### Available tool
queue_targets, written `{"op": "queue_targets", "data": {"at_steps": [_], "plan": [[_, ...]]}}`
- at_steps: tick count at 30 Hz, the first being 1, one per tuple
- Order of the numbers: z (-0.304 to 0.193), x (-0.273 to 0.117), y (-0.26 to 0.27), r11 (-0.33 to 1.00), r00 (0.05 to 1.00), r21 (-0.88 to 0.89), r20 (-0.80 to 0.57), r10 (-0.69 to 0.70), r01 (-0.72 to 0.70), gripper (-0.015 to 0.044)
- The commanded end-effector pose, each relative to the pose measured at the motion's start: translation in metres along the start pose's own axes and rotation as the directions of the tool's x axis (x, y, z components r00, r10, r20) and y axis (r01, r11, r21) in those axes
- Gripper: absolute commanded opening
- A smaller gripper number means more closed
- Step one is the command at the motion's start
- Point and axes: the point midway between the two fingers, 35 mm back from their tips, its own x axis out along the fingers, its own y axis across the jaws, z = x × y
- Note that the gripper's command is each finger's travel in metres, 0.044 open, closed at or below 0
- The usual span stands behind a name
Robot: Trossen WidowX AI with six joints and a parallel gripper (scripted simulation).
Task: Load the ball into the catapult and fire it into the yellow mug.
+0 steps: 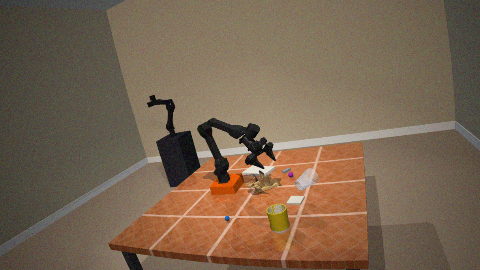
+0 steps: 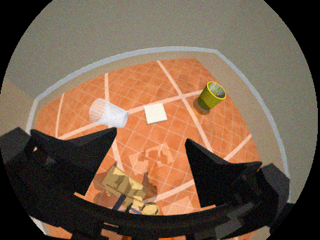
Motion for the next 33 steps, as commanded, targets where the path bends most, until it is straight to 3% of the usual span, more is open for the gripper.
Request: {"op": "queue_targets", "data": {"at_steps": [1, 16, 33], "plan": [[-0.011, 0.002, 0.013, 0.994, 0.997, -0.104, -0.07, 0.022, -0.029, 0.044], [-0.059, 0.001, 0.057, 0.857, 0.938, -0.466, -0.343, 0.054, -0.22, 0.044], [-0.115, -0.02, 0.089, 0.511, 0.785, -0.686, -0.619, -0.033, -0.519, 0.044]]}}
